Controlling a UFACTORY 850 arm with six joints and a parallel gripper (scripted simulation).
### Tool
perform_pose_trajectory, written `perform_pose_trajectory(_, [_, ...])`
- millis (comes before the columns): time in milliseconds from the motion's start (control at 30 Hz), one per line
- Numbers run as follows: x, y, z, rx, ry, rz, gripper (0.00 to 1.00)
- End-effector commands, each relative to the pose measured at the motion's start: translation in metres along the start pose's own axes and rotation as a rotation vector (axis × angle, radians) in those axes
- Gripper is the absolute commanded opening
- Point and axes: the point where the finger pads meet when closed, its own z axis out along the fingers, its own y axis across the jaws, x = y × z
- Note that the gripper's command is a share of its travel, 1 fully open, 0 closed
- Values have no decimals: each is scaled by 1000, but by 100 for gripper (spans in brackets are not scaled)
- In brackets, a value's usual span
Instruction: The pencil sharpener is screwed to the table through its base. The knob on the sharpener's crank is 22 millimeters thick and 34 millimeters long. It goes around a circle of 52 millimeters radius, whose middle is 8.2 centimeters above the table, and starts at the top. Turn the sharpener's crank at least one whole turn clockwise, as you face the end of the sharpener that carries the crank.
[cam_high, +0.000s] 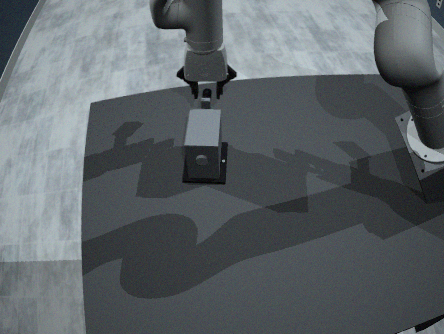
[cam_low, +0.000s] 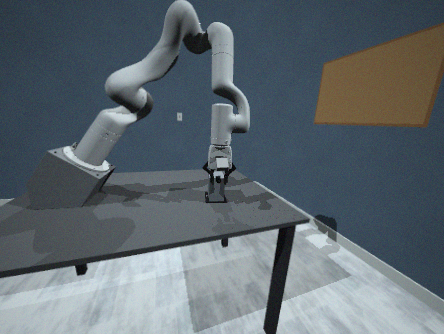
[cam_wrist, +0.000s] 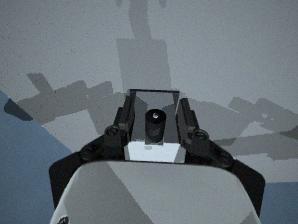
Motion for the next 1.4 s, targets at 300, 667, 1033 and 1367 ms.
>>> perform_pose_trajectory(300, [0, -1, -22, 1, 1, 0, 54])
perform_pose_trajectory(667, [0, -1, -53, 1, 1, 0, 54])
perform_pose_trajectory(1033, [0, -1, -65, 1, 1, 0, 54])
perform_pose_trajectory(1367, [0, -1, -65, 1, 1, 0, 0])
